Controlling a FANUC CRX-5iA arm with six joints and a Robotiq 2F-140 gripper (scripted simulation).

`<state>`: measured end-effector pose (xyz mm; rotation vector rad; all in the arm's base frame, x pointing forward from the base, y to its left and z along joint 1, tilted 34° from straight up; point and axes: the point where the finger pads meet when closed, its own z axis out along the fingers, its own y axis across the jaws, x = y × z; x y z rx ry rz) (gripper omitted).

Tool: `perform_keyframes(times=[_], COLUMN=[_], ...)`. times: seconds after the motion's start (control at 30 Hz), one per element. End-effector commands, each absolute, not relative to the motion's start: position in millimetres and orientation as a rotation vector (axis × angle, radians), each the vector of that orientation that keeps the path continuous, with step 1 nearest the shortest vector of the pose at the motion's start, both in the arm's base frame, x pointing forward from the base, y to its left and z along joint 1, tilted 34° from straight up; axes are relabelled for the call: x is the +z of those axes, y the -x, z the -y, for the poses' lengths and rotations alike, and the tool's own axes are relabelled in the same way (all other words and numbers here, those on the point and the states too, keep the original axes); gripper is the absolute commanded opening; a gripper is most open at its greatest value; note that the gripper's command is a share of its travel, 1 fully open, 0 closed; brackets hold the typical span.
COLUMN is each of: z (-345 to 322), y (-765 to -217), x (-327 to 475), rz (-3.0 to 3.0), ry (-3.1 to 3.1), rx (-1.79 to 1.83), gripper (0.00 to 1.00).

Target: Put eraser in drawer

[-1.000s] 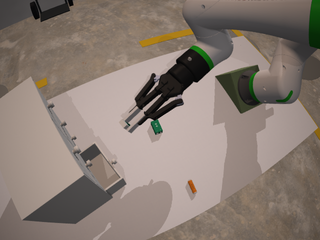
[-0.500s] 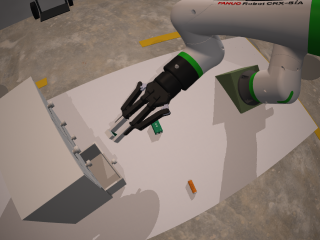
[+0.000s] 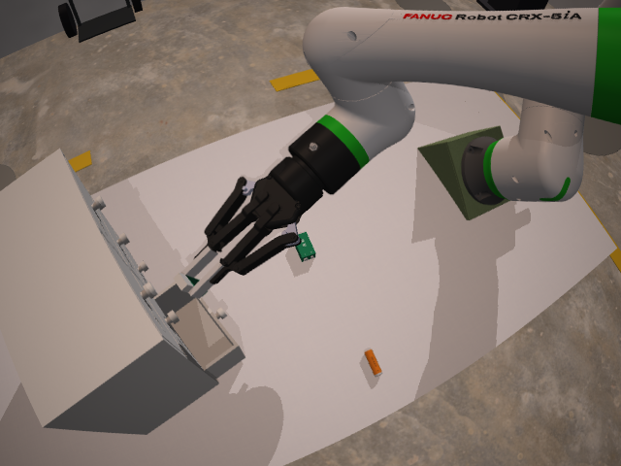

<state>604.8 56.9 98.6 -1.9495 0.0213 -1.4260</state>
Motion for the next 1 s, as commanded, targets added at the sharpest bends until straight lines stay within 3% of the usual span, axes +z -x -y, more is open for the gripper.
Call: perform_keyframes(times=[0.0, 0.97], z=[-59.6, -67.9], y=[-612.6, -634.1], x=[99.6, 103.1], rz=[-0.021, -0.021], ry=[1.950, 1.950], rx=[-1.426, -1.426], gripper=[0.11, 0.11])
